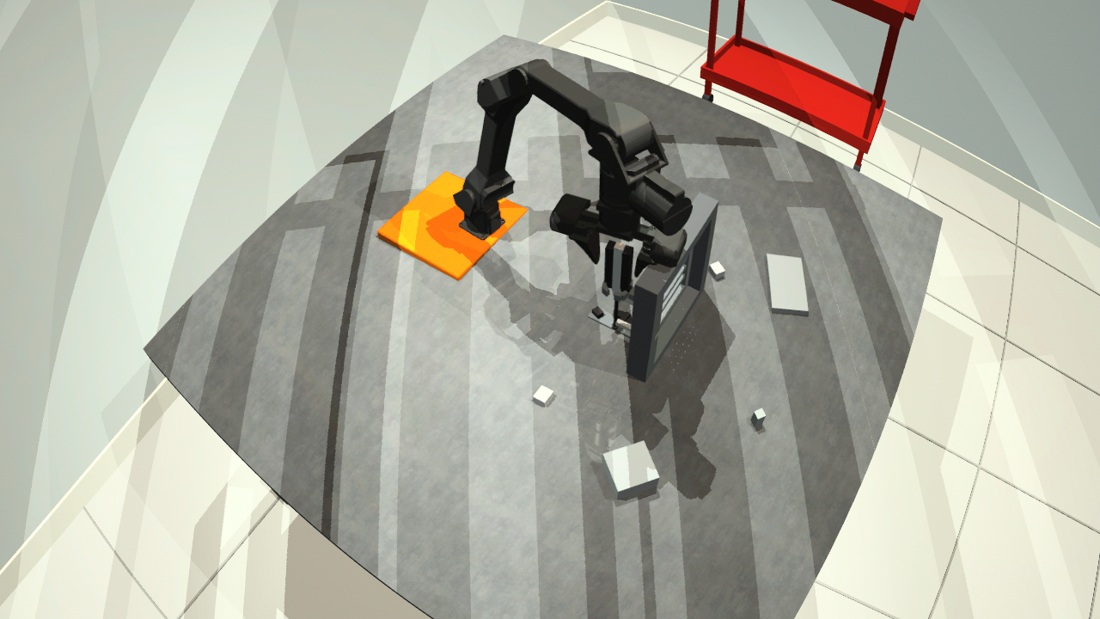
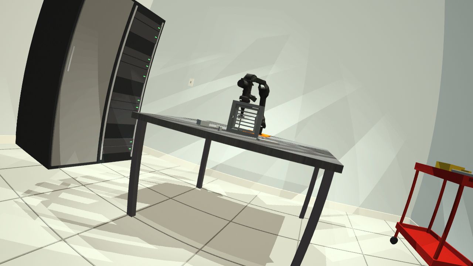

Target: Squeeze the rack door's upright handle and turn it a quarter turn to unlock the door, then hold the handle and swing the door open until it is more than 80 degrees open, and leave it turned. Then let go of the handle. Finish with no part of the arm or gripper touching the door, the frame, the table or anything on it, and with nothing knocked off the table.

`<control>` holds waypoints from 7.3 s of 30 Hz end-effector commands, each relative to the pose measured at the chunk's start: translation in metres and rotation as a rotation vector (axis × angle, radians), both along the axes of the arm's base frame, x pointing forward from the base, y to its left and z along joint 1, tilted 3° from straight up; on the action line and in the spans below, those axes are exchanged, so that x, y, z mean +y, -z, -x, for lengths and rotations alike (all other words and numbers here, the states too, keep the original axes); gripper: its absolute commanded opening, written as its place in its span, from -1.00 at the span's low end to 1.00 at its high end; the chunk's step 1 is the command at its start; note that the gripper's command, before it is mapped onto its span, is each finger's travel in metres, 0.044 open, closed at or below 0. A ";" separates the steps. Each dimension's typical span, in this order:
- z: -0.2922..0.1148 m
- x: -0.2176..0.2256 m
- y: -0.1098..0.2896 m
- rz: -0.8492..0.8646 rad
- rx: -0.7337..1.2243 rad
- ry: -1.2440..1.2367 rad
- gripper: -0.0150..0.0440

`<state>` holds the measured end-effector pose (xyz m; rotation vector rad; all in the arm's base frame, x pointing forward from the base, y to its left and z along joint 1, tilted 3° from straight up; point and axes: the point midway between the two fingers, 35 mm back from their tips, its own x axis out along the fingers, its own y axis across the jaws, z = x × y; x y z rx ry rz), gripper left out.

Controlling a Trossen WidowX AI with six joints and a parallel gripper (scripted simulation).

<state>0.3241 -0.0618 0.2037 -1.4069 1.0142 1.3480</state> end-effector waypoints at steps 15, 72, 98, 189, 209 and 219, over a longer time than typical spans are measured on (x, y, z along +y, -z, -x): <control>-0.001 0.002 0.000 -0.004 -0.004 -0.020 0.15; 0.032 0.016 0.002 -0.042 0.017 0.557 -0.41; 0.076 0.052 0.004 -0.071 0.035 0.980 -0.41; 0.102 0.180 0.000 -0.133 0.078 1.897 0.13; 0.104 0.179 -0.026 -0.214 0.066 1.892 0.51; 0.107 0.177 -0.045 -0.273 0.058 1.888 0.51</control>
